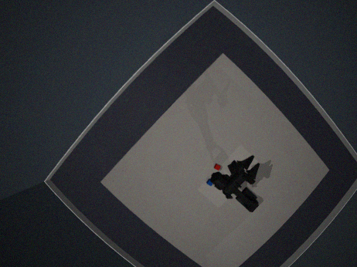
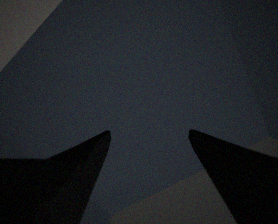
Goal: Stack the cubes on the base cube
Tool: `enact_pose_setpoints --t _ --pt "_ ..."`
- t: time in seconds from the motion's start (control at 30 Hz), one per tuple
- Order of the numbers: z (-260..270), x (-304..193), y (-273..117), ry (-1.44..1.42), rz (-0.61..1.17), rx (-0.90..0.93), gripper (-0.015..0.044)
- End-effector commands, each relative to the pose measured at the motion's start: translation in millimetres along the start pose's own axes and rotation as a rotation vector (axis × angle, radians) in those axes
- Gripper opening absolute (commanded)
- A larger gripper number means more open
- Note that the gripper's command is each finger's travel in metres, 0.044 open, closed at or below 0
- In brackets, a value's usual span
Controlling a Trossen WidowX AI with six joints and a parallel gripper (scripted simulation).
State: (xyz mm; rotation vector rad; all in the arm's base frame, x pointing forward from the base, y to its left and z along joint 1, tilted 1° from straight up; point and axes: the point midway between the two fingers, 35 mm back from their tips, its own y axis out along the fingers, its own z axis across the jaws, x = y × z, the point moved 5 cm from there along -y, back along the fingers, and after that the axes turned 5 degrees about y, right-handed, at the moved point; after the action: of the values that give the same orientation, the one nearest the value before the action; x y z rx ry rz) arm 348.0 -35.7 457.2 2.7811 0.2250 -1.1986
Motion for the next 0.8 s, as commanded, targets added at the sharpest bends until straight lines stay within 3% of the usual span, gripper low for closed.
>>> enact_pose_setpoints --t 0.0,0.13,0.77 --pt "0 -2 0 0.004 0.003 -0.002 0.0374" --pt "0 -31 -7 0.086 0.044 -0.045 0.0269" --pt "25 -152 -85 0.600 -0.097 -0.286 0.0265"
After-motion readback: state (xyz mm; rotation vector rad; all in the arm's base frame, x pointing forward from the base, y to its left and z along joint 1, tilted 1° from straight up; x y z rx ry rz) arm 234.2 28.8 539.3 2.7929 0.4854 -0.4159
